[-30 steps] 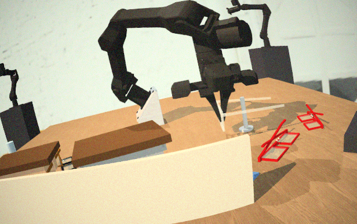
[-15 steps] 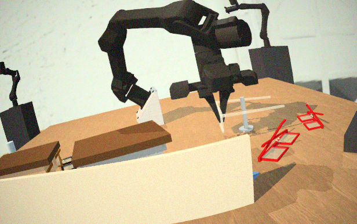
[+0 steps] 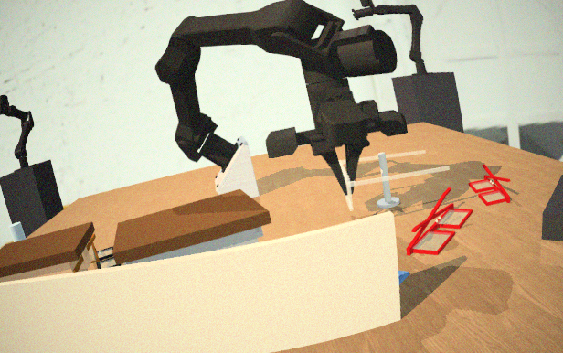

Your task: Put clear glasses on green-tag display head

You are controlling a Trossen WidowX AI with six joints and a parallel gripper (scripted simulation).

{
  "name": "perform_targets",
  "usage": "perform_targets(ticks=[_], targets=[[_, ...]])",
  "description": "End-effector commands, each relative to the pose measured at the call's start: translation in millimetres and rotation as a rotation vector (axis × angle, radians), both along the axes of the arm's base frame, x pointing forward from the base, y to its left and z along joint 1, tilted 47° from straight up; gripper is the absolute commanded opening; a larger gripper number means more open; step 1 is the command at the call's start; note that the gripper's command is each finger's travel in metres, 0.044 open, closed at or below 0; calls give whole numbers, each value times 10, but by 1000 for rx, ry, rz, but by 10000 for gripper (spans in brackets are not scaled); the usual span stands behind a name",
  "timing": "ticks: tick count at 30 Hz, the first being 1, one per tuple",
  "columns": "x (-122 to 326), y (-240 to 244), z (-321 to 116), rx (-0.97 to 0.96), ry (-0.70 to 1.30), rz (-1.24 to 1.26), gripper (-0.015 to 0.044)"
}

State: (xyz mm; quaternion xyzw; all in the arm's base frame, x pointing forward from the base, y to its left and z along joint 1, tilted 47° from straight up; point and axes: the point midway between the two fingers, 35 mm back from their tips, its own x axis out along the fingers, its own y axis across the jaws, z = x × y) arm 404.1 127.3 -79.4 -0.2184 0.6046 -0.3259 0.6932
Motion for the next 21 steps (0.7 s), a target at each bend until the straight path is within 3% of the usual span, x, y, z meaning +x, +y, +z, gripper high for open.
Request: perform_targets(ticks=[1, 21], targets=[[28, 0, 14, -3, -2, 5, 0], [32, -2, 17, -3, -2, 5, 0]])
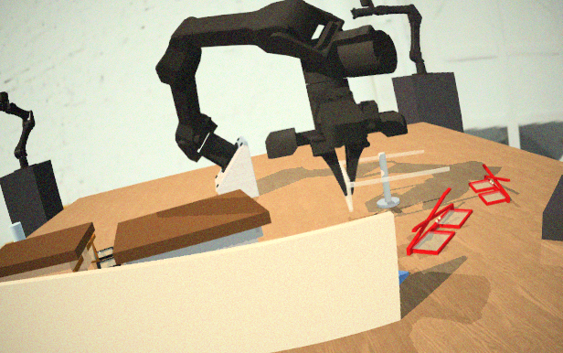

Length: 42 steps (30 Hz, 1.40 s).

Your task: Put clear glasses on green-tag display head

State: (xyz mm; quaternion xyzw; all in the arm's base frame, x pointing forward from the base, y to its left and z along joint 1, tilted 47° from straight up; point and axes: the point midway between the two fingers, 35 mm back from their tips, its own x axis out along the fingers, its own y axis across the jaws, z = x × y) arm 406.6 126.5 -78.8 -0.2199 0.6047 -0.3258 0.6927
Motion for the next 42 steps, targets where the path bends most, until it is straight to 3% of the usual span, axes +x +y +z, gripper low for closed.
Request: perform_targets(ticks=[1, 18, 33, 42], targets=[[6, 6, 11, 0, -4, 4, 0], [-41, 30, 17, 0, -4, 4, 0], [-157, 456, 406, 2, -6, 2, 0], [-392, 623, 543, -5, -162, -69, 0]])
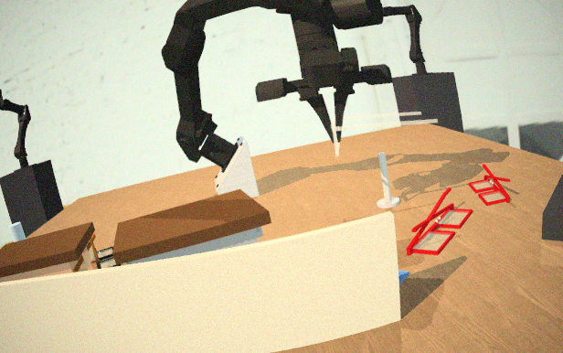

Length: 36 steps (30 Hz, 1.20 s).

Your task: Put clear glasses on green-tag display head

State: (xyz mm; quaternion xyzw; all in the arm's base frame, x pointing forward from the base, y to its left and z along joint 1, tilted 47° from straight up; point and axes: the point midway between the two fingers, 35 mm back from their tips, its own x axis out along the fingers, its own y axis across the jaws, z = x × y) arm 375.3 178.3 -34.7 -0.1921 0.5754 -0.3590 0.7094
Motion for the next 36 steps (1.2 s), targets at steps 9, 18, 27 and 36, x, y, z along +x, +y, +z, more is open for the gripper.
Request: perform_targets(ticks=[9, 18, 27, 36], targets=[[-392, 257, 262, 14, -268, -94, 0], [-721, 349, 410, 43, -470, -171, 0], [-1052, 379, 544, 94, -671, -245, 0], [-1375, 347, 662, 170, -866, -320, 0]])
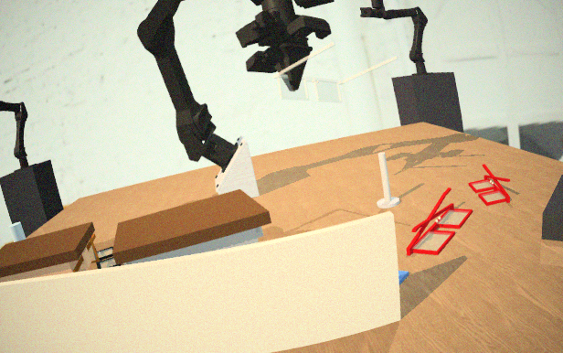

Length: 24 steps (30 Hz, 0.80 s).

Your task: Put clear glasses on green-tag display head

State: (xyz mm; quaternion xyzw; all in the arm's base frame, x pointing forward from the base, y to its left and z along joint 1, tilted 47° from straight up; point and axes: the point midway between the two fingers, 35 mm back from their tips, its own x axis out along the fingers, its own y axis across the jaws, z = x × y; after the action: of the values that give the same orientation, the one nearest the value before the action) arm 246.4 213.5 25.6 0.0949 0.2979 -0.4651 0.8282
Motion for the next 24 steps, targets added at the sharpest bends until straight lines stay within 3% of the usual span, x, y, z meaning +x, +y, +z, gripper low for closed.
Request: perform_targets(ticks=[1, 24], targets=[[-121, -12, 71, 40, -90, -19, 0], [-784, -324, 277, 307, -546, -135, 0]])
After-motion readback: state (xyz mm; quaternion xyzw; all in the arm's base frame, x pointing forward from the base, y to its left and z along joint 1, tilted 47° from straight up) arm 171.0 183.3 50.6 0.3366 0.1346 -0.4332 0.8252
